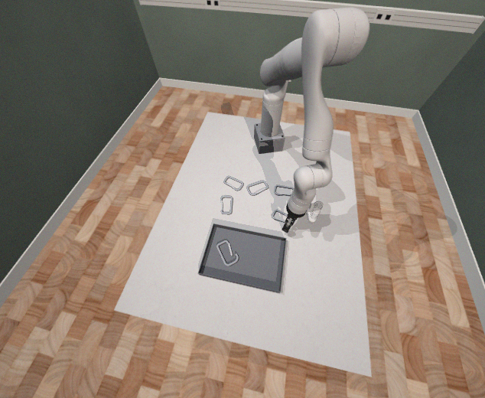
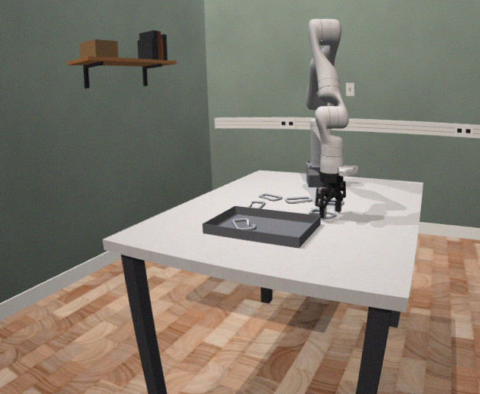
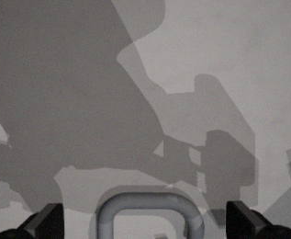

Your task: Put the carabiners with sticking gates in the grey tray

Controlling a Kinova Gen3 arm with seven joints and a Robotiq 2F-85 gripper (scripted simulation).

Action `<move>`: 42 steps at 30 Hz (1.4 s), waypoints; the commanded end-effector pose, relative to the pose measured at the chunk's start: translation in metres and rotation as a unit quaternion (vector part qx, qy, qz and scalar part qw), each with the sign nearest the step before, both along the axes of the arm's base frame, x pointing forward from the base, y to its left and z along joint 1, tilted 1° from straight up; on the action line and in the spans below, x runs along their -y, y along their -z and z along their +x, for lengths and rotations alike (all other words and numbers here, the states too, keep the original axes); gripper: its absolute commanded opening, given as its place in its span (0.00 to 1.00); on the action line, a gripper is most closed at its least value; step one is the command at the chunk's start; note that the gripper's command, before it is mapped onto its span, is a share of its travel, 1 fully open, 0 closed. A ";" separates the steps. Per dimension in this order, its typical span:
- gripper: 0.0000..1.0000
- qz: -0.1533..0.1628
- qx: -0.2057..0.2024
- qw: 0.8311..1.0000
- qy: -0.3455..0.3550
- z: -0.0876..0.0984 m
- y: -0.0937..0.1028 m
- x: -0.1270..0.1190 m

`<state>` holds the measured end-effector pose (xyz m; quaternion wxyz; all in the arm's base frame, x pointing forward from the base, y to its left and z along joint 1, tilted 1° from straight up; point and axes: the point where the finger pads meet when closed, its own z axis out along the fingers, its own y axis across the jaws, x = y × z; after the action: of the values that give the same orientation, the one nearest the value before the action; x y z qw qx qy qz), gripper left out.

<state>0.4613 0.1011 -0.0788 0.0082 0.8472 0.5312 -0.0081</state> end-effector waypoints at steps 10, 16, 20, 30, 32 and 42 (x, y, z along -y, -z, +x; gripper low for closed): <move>0.00 0.000 0.001 1.000 0.000 0.001 -0.001 0.000; 0.00 0.000 0.001 1.000 0.000 0.001 -0.001 0.000; 0.00 0.001 0.005 1.000 0.001 0.005 -0.004 0.000; 0.00 0.001 0.005 1.000 0.001 0.005 -0.004 0.000; 0.00 0.001 0.005 1.000 0.001 0.005 -0.004 0.000; 0.00 0.001 0.006 1.000 0.001 0.005 -0.005 -0.001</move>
<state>0.4655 0.1013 -0.0746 0.0101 0.8475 0.5306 -0.0035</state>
